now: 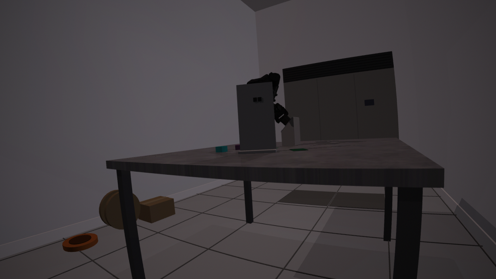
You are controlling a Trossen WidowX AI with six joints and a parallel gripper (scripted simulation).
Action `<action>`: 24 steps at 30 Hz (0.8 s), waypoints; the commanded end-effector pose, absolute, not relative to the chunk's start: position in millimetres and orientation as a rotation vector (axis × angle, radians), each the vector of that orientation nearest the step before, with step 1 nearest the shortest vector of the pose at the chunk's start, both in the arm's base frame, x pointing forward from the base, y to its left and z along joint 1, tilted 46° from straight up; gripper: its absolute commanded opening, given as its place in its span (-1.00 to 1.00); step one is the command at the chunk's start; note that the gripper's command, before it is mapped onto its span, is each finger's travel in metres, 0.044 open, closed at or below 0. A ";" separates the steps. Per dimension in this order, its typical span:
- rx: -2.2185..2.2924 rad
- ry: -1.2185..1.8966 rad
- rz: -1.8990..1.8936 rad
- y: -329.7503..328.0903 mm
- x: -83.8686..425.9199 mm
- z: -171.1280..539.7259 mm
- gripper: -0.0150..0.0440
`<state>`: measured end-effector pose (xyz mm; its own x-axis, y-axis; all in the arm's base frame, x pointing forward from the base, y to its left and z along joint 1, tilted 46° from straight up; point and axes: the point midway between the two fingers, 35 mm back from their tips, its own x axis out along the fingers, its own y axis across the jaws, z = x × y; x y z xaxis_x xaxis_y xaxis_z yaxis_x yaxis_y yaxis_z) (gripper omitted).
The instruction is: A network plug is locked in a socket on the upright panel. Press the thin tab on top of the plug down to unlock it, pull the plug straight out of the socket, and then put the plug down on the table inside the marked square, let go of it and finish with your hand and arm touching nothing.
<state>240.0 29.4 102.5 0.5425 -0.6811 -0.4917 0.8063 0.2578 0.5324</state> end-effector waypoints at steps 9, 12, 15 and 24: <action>0.828 0.155 -1.000 48.4 237.0 127.9 0.13; 0.828 0.155 -1.000 48.4 237.0 127.9 0.39; 0.828 0.155 -1.000 48.4 237.0 127.9 0.66; 0.828 0.155 -1.000 48.4 237.0 127.9 1.00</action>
